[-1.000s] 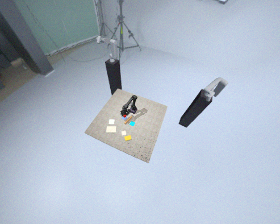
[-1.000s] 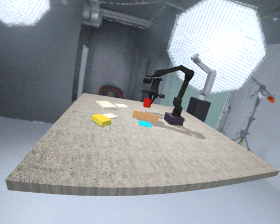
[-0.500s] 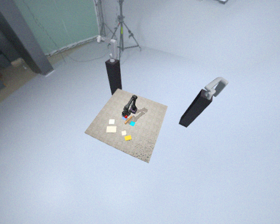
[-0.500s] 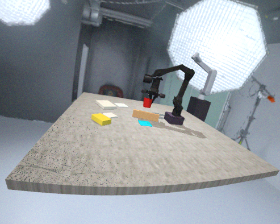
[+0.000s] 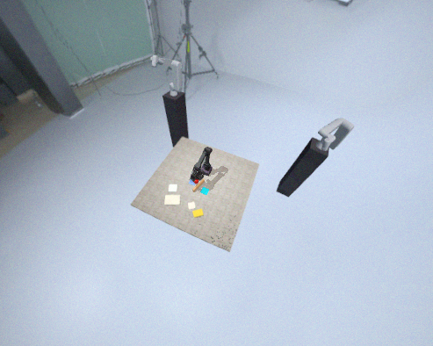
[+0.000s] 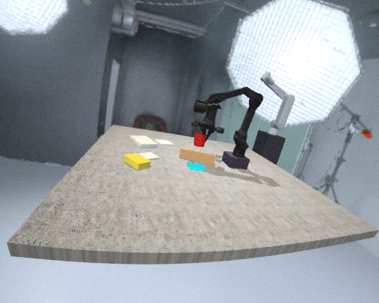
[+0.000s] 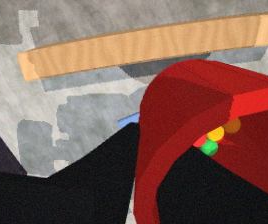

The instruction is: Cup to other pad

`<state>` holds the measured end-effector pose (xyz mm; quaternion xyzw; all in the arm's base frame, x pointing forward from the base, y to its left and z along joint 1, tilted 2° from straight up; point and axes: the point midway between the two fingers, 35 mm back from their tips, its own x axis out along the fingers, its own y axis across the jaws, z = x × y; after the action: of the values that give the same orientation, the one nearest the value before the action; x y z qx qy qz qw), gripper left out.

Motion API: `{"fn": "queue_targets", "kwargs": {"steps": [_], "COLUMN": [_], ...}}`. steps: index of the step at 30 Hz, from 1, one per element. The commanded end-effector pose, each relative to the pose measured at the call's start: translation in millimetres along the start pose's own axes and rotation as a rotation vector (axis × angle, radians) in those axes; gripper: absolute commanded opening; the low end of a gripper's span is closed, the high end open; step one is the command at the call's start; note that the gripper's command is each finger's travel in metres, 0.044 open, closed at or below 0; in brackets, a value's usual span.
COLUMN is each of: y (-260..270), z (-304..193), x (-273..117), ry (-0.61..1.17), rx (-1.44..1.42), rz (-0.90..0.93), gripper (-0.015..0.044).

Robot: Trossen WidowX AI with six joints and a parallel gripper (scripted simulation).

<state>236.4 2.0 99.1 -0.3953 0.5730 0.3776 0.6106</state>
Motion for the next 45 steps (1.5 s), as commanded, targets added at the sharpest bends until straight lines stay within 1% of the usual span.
{"fn": "queue_targets", "kwargs": {"steps": [1,45], "y": [1.6,25.0], "z": [5.3,82.8], "x": [-0.3,-2.3], "ry": [0.003,-0.005], "rx": [0.001,0.001], "rz": [0.0,0.003], "gripper": [0.0,0.0]}}
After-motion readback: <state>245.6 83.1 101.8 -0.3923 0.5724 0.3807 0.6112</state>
